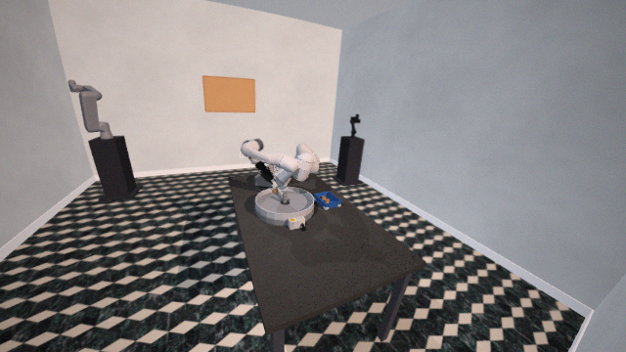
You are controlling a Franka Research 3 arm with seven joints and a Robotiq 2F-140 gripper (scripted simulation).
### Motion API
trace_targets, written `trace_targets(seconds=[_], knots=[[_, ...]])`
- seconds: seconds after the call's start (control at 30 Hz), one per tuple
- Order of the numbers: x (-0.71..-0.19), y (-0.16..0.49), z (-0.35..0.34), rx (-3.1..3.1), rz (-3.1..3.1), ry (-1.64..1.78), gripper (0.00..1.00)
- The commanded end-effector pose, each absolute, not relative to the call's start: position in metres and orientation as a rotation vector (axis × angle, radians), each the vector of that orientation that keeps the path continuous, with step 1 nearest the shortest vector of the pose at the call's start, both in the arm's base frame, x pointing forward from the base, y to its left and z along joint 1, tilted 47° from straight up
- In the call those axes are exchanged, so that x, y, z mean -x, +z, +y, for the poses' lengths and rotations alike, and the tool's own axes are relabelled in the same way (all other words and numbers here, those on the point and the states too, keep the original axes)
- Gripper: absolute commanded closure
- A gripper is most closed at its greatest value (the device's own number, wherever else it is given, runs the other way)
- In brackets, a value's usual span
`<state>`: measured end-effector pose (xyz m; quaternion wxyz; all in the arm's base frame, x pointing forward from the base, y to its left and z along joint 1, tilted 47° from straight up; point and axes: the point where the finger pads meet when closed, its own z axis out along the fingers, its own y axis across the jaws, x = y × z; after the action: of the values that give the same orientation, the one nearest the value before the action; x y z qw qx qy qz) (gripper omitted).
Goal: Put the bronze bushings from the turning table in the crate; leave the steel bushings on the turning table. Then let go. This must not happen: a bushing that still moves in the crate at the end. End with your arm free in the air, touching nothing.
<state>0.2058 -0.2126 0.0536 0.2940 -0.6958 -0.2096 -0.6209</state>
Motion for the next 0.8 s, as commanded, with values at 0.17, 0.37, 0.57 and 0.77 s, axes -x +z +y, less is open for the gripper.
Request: trace_targets(seconds=[0.17, 0.37, 0.57, 0.77], knots=[[-0.21, 0.0449, -0.2073, 1.858, -0.552, -1.646, 0.94], [-0.2123, 0.0417, -0.2047, 1.858, -0.552, -1.646, 0.94], [-0.2131, 0.0405, -0.2037, 1.858, -0.552, -1.646, 0.94], [-0.2132, 0.0404, -0.2037, 1.858, -0.552, -1.646, 0.94]])
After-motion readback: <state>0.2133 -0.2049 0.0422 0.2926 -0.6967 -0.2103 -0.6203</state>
